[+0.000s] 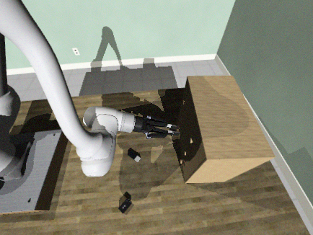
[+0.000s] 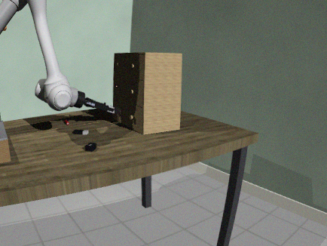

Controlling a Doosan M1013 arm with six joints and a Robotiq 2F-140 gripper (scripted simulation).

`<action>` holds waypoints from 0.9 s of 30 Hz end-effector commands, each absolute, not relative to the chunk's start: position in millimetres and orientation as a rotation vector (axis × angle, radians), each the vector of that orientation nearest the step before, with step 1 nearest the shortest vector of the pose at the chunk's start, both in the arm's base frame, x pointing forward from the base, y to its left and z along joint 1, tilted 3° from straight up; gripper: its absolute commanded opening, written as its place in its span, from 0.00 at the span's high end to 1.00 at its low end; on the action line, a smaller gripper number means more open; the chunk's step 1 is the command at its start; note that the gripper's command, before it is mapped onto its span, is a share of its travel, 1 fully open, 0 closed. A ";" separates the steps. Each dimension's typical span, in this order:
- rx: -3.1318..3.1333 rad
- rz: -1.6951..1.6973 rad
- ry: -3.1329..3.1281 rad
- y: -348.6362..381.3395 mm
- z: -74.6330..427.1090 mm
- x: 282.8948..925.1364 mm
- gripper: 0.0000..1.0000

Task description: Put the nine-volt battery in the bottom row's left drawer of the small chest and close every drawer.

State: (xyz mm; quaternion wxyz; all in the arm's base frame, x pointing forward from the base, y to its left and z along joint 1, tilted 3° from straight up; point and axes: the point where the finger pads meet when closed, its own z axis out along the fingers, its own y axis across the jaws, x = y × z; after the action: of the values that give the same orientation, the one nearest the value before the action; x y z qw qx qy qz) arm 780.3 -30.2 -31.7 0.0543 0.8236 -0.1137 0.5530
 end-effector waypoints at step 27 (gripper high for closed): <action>2.502 1.680 -0.345 -30.5 -31.7 781.3 0.92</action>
State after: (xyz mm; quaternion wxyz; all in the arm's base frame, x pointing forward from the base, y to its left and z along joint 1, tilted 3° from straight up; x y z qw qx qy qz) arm 781.3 -30.5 -31.8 0.0543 0.8236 -0.1137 0.5530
